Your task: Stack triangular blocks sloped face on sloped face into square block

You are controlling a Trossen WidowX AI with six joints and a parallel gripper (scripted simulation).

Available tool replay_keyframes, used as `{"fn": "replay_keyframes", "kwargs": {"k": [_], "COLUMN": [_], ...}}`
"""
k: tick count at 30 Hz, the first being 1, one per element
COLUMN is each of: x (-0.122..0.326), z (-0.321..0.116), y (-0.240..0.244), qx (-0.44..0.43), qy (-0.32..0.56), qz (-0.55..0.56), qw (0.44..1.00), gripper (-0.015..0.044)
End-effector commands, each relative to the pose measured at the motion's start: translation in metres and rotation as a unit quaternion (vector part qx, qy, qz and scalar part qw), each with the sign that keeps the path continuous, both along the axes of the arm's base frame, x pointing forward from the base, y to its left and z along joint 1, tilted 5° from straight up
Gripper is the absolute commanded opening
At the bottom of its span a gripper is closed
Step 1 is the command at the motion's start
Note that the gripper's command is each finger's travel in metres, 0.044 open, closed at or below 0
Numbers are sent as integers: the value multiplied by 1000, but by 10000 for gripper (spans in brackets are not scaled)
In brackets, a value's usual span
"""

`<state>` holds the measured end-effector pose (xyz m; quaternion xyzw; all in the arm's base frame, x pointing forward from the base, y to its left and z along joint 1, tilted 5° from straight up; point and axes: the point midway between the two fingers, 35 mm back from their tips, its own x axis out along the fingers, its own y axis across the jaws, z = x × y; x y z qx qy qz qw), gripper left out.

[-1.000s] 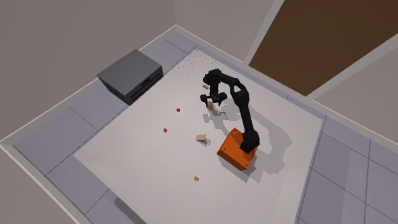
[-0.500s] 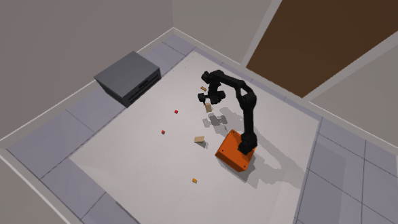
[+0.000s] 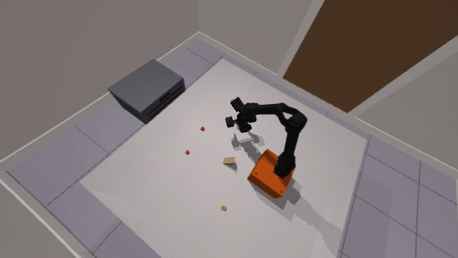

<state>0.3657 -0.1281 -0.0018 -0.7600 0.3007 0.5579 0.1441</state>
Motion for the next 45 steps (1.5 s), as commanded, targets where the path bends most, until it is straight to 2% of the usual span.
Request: {"fn": "replay_keyframes", "kwargs": {"k": [1, 10, 21, 39, 45], "x": [-18, -57, -55, -8, -7], "z": [-3, 1, 0, -61, -64], "y": [9, 22, 20, -32, -33], "qx": [-66, -137, -138, -140, -140], "qy": [-79, -196, -198, -199, -200], "qz": [-3, -9, -9, -9, -9], "qw": [995, 971, 970, 970, 970], "gripper": [440, 440, 440, 440, 440]}}
